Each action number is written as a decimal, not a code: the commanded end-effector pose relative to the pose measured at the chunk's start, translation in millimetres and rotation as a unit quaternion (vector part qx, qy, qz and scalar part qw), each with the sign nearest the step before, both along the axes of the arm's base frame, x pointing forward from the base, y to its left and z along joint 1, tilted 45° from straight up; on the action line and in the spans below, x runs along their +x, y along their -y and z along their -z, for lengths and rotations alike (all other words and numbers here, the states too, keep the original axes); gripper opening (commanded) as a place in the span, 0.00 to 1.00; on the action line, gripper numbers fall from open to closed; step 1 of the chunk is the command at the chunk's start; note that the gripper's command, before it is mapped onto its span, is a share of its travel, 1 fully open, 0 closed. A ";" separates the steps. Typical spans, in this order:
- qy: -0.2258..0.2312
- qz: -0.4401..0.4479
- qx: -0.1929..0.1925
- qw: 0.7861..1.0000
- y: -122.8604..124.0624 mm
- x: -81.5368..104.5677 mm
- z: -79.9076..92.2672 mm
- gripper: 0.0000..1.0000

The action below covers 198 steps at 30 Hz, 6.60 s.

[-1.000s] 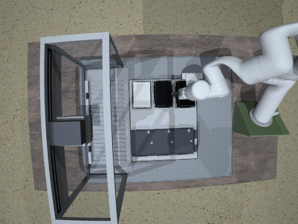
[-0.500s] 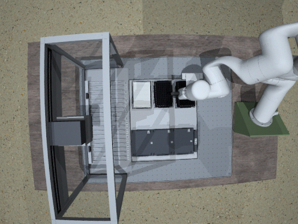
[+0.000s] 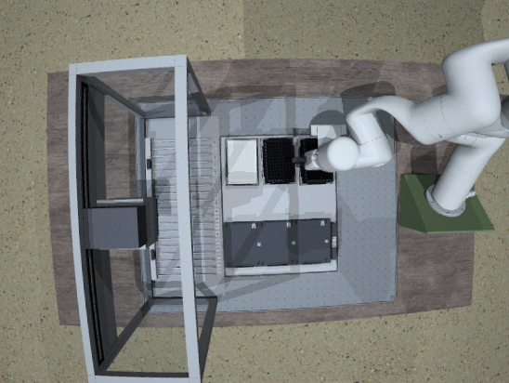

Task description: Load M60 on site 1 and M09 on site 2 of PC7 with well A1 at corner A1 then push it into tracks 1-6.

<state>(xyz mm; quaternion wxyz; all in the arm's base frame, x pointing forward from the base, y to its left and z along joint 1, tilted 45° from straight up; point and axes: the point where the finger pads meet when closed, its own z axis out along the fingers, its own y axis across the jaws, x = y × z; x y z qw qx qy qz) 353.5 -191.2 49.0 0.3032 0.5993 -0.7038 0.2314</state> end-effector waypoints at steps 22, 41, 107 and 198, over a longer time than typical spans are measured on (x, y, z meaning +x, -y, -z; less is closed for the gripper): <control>0.001 -0.002 0.000 1.000 -1.0 1.7 -0.4 0.00; 0.001 -0.002 0.000 1.000 -3.3 2.3 -2.8 0.00; 0.001 -0.002 0.000 1.000 -45.9 11.5 -46.6 0.00; -0.359 -0.373 0.078 0.852 -179.1 110.5 14.6 0.00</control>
